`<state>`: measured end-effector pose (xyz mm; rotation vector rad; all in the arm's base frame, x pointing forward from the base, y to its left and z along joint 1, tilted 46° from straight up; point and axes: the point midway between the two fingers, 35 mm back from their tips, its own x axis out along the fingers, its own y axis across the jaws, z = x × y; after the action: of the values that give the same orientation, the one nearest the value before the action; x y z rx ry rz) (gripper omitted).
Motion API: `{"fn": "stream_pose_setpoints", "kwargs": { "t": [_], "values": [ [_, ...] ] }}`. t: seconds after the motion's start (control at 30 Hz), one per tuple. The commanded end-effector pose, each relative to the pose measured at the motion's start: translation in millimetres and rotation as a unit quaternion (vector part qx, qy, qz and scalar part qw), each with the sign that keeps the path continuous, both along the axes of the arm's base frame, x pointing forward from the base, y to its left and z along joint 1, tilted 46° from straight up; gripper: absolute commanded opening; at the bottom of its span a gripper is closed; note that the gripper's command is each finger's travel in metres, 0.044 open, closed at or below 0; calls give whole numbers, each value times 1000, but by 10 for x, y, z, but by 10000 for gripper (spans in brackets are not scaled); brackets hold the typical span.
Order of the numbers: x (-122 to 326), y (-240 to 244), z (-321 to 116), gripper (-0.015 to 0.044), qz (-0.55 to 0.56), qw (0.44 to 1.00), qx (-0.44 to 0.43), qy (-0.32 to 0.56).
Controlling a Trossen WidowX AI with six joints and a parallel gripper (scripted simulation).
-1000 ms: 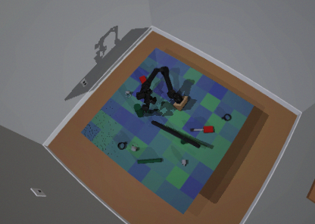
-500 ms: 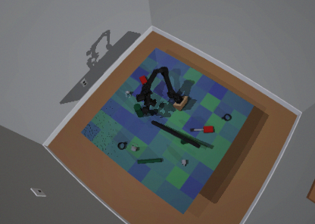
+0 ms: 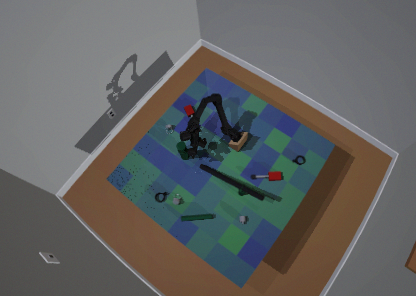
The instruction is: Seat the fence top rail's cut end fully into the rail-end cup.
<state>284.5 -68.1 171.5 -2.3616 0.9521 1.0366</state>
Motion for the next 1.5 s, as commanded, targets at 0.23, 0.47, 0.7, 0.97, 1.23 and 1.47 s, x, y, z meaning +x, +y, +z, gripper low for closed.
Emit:
{"fn": "stream_pose_setpoints", "kwargs": {
  "t": [0.23,0.47,0.7,0.97,1.23,1.47],
  "values": [
    [5,0,-26,151,3,1000,0,3],
    [22,7,-32,7,-5,1000,1,-4],
    [67,25,-47,0,-23,999,3,-24],
    [120,45,-62,0,-46,998,5,-46],
    [178,62,-74,0,-68,995,8,-70],
    [234,77,-84,0,-90,992,10,-93]
  ]
}}
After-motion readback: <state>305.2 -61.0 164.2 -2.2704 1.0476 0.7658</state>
